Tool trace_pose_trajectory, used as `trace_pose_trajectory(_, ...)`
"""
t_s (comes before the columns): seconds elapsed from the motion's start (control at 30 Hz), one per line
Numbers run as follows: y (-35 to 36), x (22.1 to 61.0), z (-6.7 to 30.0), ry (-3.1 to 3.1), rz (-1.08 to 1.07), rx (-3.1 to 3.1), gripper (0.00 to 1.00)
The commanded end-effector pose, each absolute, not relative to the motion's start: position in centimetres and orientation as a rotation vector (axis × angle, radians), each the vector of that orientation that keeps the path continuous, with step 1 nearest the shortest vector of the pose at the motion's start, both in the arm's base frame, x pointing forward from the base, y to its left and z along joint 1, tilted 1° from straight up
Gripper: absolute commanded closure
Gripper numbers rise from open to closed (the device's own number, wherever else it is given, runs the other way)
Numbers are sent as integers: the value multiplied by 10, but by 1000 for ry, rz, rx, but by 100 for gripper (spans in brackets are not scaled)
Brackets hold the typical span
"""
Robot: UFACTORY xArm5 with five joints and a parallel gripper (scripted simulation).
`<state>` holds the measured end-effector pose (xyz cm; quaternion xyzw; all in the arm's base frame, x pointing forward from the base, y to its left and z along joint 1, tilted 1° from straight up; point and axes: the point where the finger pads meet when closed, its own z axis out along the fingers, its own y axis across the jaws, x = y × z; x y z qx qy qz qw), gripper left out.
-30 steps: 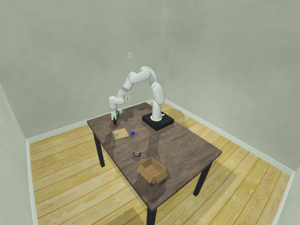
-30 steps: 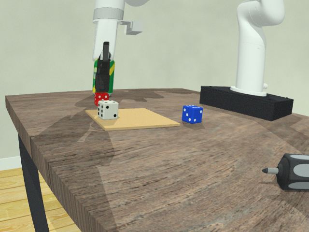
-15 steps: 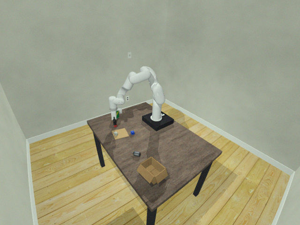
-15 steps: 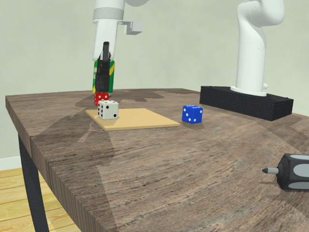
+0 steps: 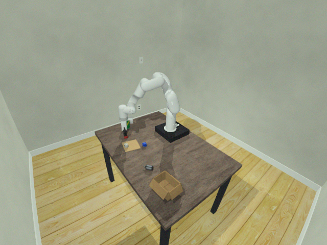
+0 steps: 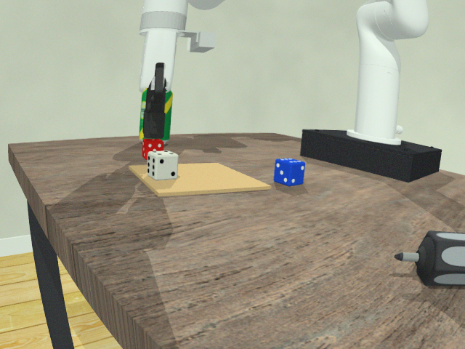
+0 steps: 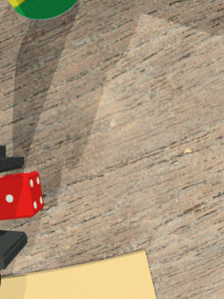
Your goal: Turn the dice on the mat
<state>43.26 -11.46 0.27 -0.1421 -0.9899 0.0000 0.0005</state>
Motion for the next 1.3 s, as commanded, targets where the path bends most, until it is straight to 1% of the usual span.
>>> trace_pose_trajectory(0.0,-115,434,4,-3112,0,-447,53)
trace_pose_trajectory(0.33,-115,434,2,-3112,0,-447,53)
trace_pose_trajectory(0.77,-115,434,-21,-3112,0,-447,53)
trace_pose_trajectory(1.27,-115,434,-30,-3112,0,-447,53)
